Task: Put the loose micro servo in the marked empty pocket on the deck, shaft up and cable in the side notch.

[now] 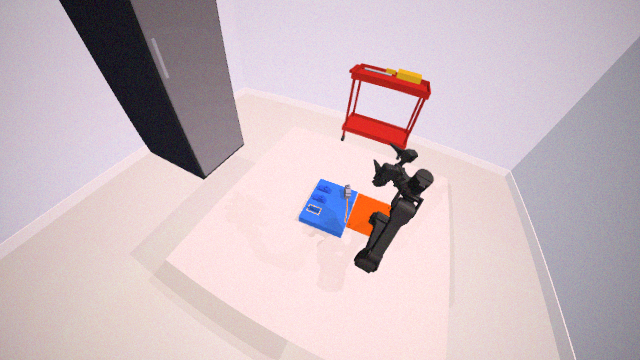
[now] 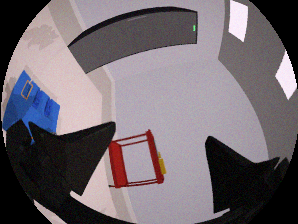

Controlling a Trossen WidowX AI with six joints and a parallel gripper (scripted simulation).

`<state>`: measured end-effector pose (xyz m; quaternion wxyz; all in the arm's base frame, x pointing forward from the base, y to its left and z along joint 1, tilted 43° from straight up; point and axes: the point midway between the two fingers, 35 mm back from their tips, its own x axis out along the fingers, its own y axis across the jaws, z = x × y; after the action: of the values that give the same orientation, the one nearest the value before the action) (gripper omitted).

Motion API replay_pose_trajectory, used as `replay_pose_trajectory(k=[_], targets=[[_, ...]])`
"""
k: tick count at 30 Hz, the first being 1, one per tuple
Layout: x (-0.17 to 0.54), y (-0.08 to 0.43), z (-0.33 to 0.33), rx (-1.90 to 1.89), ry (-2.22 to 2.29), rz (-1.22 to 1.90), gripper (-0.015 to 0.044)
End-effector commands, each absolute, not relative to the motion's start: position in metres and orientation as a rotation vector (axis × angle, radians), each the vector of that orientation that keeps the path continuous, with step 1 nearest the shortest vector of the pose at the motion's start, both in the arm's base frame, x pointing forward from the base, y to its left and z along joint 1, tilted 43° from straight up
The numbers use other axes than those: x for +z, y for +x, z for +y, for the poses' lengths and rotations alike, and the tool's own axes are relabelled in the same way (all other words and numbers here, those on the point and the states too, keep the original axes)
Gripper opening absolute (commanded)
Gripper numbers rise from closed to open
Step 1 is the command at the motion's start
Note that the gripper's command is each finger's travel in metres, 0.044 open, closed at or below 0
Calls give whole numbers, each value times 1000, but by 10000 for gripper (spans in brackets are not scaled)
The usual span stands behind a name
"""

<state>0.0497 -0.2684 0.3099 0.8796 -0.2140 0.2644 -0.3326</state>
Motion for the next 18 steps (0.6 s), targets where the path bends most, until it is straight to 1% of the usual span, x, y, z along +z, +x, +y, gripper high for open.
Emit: replay_pose_trajectory(k=[1,18], targets=[[290,57,-277,-627,-442,602,440],[217,98,-287,-251,-529,769,440]])
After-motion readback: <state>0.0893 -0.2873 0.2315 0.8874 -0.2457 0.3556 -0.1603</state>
